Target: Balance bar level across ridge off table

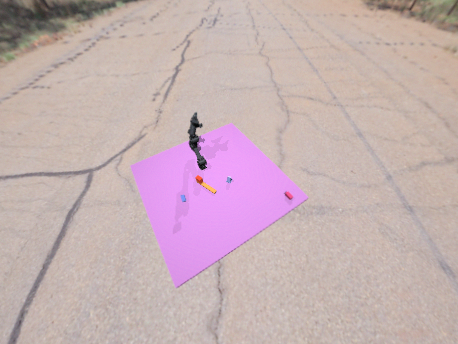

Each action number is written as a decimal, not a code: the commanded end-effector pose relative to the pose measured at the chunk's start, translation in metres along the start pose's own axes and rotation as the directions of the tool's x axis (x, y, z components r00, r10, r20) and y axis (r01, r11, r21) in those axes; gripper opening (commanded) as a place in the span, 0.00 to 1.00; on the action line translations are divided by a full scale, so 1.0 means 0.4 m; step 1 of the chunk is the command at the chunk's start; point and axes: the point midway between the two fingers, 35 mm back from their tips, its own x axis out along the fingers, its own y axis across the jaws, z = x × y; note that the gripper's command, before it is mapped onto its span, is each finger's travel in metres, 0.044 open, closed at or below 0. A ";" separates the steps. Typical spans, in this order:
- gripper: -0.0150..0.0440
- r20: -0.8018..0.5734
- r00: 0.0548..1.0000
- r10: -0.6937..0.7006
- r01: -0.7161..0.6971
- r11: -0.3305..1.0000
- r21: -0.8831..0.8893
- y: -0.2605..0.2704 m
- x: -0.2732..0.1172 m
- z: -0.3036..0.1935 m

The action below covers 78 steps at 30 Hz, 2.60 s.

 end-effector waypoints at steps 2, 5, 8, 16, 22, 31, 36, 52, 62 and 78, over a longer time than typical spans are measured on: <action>0.84 -0.001 1.000 0.011 -0.011 1.000 0.009 0.009 0.001 0.000; 0.79 -0.003 0.998 0.070 -0.070 0.996 0.057 0.054 0.005 0.000; 0.79 -0.003 0.986 0.169 -0.167 0.977 0.135 0.130 0.007 0.002; 0.79 0.025 0.901 0.433 -0.418 0.851 0.318 0.337 -0.022 0.023; 0.79 0.064 0.790 0.610 -0.573 0.697 0.432 0.482 -0.075 0.050; 0.79 0.135 0.567 0.812 -0.722 0.411 0.556 0.668 -0.196 0.099; 0.79 0.169 0.476 0.863 -0.756 0.303 0.579 0.733 -0.262 0.127; 0.79 0.293 0.015 0.956 -0.708 -0.197 0.678 0.894 -0.523 0.210; 0.79 0.375 -0.324 0.869 -0.520 -0.495 0.697 0.925 -0.724 0.267; 0.79 0.459 -0.745 0.484 -0.067 -0.739 0.671 0.842 -1.005 0.334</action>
